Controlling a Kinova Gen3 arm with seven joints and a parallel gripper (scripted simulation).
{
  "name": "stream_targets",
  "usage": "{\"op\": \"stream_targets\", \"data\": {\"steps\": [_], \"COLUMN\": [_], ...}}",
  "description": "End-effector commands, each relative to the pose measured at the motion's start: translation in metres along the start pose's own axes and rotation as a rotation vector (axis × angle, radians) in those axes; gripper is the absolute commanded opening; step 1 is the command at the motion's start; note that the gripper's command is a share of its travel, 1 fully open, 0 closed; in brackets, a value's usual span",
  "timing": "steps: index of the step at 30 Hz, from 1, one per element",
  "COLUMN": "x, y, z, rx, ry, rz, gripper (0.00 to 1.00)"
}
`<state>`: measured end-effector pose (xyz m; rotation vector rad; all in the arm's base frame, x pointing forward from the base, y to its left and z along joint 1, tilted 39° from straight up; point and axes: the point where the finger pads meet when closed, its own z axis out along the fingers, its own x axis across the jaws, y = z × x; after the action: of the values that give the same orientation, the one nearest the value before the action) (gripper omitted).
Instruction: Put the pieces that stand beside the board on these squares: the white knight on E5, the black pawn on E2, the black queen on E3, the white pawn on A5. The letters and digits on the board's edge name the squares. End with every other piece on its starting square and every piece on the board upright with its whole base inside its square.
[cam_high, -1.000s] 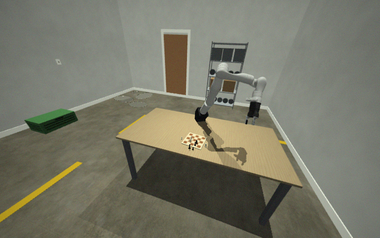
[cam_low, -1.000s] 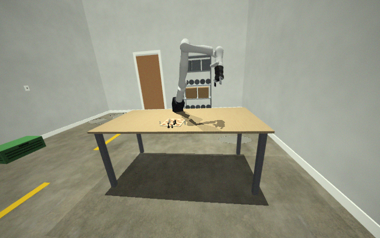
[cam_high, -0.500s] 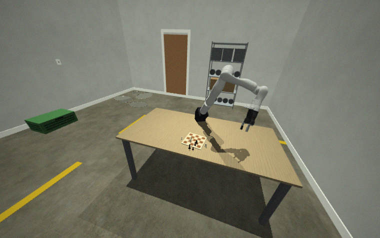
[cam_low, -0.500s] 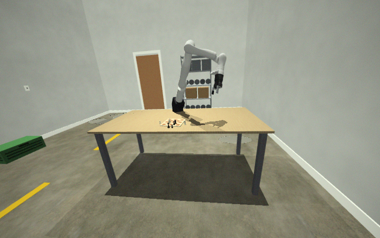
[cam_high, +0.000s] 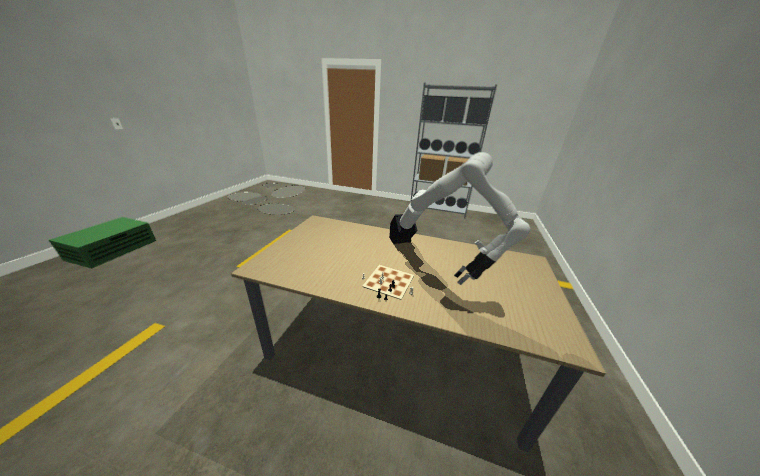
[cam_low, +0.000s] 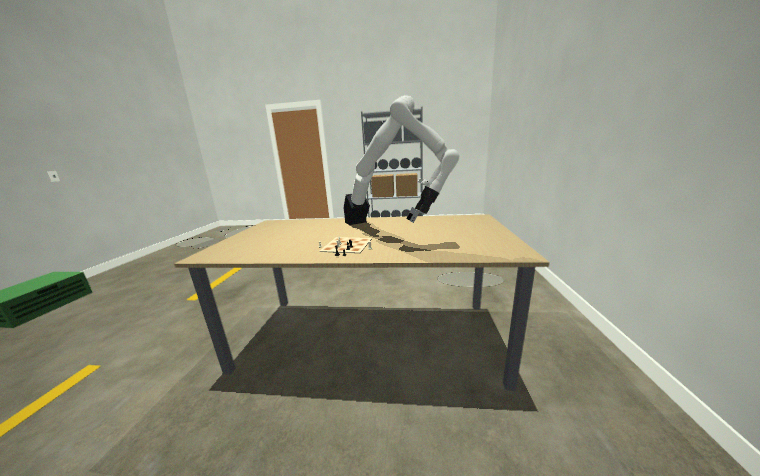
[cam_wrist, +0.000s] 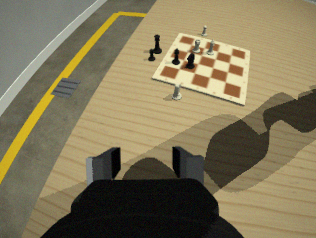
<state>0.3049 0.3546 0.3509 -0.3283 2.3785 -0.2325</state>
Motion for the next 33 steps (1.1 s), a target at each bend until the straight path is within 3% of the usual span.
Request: {"op": "stream_targets", "data": {"steps": [1,2,4,6,9,13,33], "x": [0.019,0.019,0.040,0.040,0.064,0.082,0.086], "y": [-0.001,-0.001,-0.007,-0.007,-0.015,-0.022,-0.023], "z": [0.051,0.051,0.083,0.083,0.118,0.141,0.145], "rx": [0.095,0.095,0.152,0.152,0.221,0.273,0.282], "ry": [0.071,0.071,0.133,0.133,0.200,0.243,0.251], "rz": [0.036,0.036,0.110,0.110,0.200,0.265,0.277], "gripper": [1.00,1.00,1.00,1.00,1.00,1.00,1.00]}}
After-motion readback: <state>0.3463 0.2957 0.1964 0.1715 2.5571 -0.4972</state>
